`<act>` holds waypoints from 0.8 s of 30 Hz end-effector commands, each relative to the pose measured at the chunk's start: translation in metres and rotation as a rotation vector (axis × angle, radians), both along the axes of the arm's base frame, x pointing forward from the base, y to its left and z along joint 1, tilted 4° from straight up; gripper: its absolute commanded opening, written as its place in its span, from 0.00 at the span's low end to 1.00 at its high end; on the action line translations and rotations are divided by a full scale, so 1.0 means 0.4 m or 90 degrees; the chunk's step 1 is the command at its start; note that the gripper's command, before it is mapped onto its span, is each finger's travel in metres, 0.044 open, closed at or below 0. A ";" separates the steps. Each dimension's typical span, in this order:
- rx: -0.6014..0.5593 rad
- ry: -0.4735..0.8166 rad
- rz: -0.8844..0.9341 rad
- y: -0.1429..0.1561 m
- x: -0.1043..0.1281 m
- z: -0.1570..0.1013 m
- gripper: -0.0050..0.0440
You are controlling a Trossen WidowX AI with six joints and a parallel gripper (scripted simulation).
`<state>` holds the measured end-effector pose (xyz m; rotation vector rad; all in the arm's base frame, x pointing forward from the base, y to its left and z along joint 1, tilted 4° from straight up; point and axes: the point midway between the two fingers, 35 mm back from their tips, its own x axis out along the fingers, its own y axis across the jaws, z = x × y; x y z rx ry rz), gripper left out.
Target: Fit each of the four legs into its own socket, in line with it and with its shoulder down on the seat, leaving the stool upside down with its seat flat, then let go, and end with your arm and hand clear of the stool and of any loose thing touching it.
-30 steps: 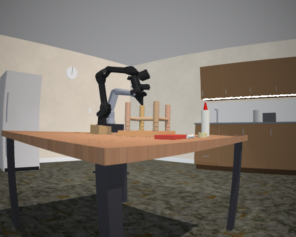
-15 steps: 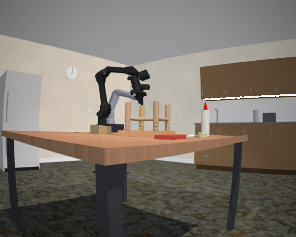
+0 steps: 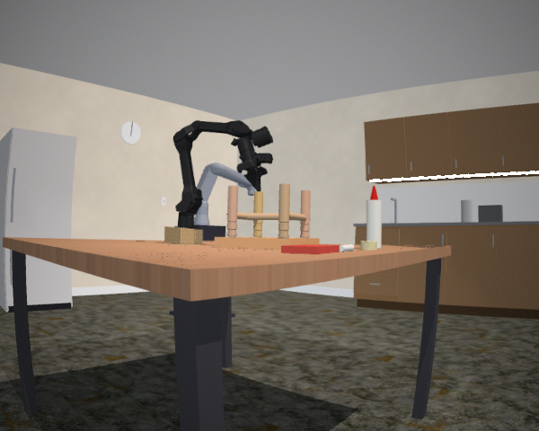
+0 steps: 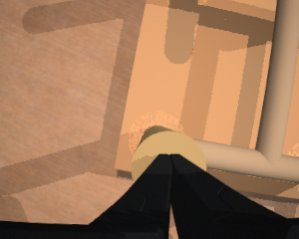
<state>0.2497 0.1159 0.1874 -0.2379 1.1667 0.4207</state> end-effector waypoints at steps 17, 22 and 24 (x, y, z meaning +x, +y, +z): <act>-0.021 0.034 -0.005 -0.003 0.004 -0.062 0.10; -0.021 0.034 -0.005 -0.003 0.004 -0.064 0.10; -0.021 0.034 -0.005 -0.003 0.004 -0.065 0.10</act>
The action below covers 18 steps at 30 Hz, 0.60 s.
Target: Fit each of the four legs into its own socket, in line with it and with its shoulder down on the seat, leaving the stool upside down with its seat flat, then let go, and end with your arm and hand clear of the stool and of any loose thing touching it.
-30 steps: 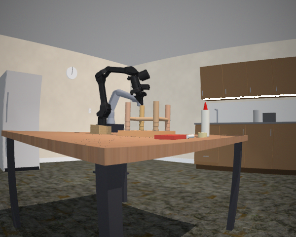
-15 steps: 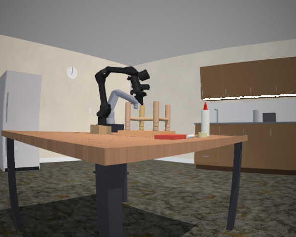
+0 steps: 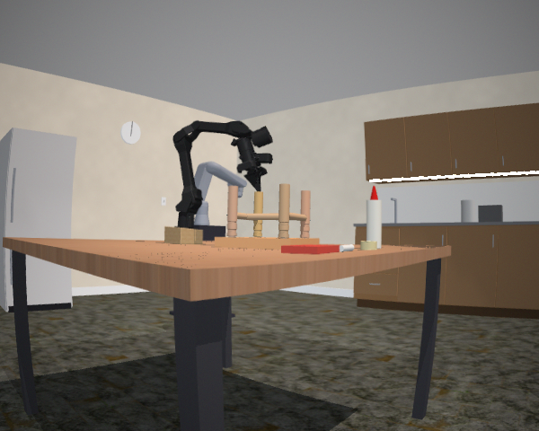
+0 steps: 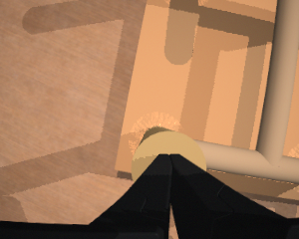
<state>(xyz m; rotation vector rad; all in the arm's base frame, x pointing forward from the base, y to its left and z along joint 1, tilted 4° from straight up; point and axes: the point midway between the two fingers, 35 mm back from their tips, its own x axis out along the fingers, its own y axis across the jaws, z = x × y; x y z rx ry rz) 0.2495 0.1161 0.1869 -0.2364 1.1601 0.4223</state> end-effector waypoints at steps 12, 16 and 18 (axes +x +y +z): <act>-0.023 0.038 -0.006 -0.003 0.005 -0.067 0.10; -0.023 0.038 -0.006 -0.003 0.005 -0.068 0.10; -0.023 0.038 -0.006 -0.003 0.005 -0.069 0.10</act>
